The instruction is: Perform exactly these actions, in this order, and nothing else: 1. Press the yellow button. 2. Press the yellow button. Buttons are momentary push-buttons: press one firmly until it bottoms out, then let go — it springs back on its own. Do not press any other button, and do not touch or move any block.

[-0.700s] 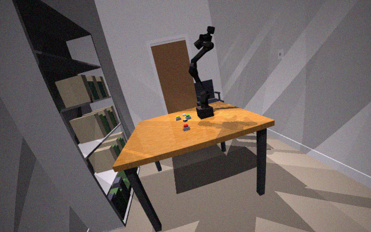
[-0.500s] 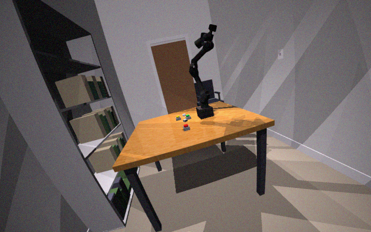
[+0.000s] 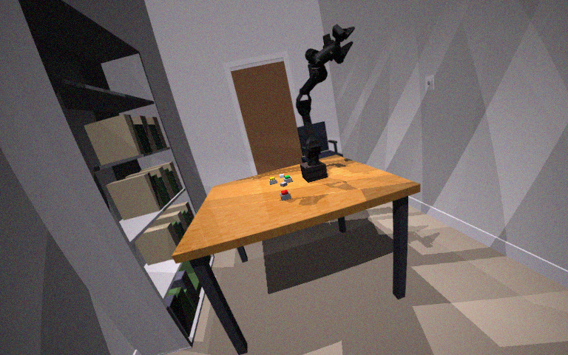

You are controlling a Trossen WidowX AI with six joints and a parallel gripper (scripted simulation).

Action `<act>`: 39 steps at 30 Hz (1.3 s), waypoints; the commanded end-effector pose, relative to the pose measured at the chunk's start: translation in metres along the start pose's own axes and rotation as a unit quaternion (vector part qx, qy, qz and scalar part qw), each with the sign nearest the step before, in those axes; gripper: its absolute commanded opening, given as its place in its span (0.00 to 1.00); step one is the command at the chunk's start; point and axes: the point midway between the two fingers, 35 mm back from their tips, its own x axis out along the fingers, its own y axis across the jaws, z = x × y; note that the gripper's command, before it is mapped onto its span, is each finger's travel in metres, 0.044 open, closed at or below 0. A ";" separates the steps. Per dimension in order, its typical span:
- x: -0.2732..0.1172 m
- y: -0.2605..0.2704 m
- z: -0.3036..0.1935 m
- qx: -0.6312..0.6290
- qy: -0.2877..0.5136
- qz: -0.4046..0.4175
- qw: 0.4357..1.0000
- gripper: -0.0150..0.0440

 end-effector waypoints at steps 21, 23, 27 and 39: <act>-0.368 -0.186 -0.103 0.045 0.256 -0.601 0.756 0.93; -0.405 -0.181 -0.104 0.052 0.271 -0.637 0.719 0.93; -0.477 -0.161 -0.102 0.068 0.300 -0.704 0.640 0.93; -0.655 -0.029 -0.086 0.150 0.356 -0.843 0.374 0.93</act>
